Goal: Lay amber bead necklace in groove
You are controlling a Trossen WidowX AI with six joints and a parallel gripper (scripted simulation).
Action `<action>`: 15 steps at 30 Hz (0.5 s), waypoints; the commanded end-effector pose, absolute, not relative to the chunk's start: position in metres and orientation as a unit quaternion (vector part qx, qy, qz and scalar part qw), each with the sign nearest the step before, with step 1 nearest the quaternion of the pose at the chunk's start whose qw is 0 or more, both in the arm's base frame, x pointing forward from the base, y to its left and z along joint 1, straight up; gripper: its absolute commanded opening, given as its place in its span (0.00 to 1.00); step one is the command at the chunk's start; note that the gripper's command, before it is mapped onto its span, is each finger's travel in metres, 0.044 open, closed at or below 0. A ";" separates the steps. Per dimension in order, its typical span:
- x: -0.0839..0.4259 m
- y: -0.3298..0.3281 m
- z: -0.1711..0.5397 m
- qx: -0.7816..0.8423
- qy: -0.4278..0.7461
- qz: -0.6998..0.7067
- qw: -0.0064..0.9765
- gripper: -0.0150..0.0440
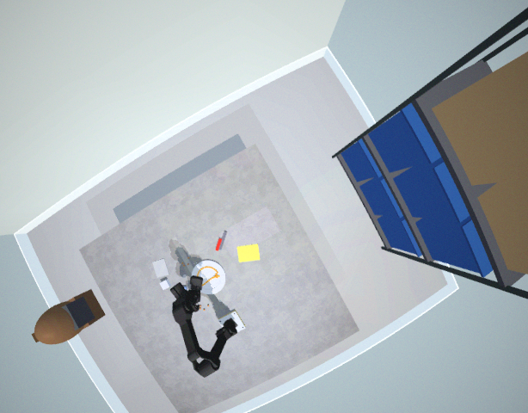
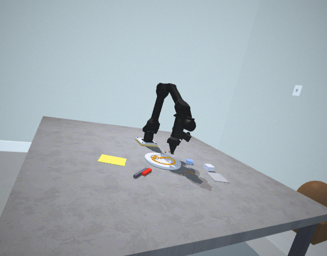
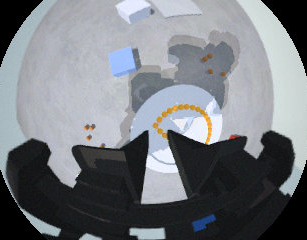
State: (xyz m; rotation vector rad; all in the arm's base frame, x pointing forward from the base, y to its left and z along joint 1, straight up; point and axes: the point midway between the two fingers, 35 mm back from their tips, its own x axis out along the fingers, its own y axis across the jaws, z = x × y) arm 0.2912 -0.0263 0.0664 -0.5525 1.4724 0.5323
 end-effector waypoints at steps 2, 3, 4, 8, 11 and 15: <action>0.291 -0.026 0.066 -0.246 0.655 0.237 0.675 0.46; 0.291 -0.026 0.066 -0.246 0.655 0.237 0.675 0.46; 0.291 -0.026 0.065 -0.246 0.655 0.237 0.675 0.46; 0.291 -0.026 0.059 -0.246 0.655 0.237 0.674 0.46; 0.292 -0.026 0.054 -0.246 0.655 0.238 0.674 0.46; 0.291 -0.026 0.048 -0.246 0.656 0.238 0.673 0.46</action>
